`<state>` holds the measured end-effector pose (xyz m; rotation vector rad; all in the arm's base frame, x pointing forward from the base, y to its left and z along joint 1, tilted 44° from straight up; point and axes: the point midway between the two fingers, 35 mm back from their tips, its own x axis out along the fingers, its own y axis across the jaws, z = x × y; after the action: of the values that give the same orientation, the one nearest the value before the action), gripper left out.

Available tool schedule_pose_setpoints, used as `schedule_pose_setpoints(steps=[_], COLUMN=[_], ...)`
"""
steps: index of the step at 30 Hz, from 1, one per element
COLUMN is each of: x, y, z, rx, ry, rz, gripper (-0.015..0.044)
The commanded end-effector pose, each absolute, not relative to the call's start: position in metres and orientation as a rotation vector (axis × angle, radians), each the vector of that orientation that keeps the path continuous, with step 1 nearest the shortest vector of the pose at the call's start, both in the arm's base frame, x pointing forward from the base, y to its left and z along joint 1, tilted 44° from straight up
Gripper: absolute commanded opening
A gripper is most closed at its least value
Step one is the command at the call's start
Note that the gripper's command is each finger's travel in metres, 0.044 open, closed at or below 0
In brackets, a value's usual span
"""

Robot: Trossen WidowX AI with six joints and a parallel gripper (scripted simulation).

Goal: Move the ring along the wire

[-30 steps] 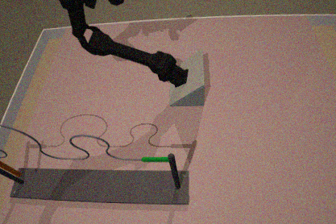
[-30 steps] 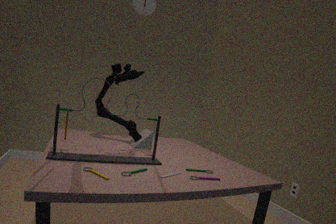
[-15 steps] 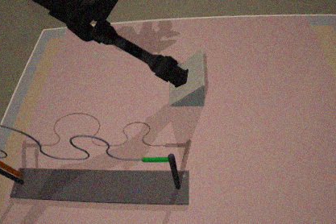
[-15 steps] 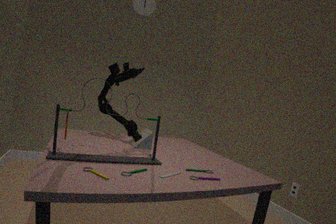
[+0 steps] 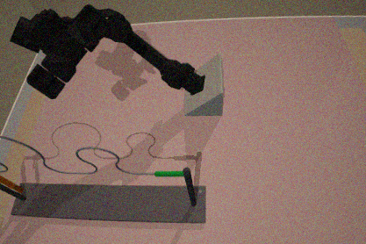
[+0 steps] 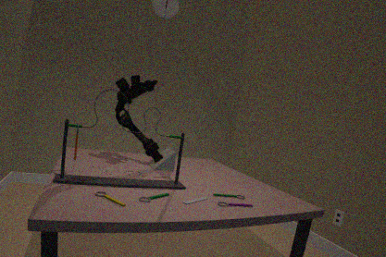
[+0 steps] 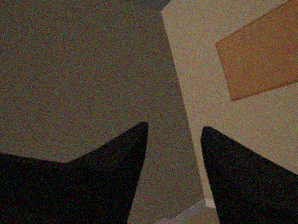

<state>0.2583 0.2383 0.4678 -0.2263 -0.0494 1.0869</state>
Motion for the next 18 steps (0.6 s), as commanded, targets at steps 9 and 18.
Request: schedule_pose_setpoints(steps=[9,18], x=[0.330,0.363], y=[0.150,0.067], z=[0.489,0.500], rx=[-0.294,-0.382], ry=[-0.175,-0.240], rz=[0.837,0.647], gripper=[0.0160,0.0160])
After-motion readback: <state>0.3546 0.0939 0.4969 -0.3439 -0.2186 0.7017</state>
